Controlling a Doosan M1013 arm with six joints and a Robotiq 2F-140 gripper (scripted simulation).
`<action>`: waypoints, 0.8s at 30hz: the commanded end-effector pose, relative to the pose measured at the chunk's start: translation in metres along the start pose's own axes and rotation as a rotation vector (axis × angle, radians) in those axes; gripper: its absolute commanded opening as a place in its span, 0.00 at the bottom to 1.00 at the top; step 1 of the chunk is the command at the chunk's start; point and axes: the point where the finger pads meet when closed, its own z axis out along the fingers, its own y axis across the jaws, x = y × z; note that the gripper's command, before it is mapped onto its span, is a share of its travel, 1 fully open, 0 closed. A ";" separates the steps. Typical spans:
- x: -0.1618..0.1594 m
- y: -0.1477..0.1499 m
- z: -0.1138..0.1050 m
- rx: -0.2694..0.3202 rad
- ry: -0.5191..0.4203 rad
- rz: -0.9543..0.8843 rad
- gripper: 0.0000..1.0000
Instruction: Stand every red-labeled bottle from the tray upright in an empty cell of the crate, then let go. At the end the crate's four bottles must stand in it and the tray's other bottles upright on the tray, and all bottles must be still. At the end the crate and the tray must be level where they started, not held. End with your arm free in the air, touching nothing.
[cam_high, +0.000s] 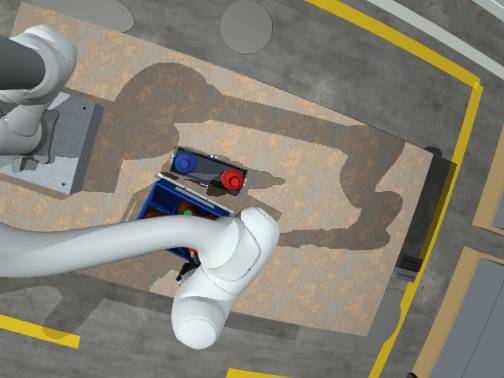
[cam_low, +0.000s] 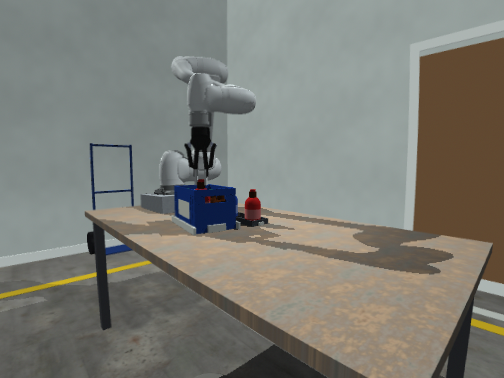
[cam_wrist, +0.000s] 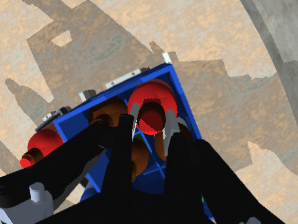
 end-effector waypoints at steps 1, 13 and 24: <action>0.000 0.000 0.002 0.000 0.000 0.000 0.00; 0.000 0.000 0.014 0.000 0.000 0.000 0.00; 0.000 0.000 0.024 0.000 0.000 0.000 0.00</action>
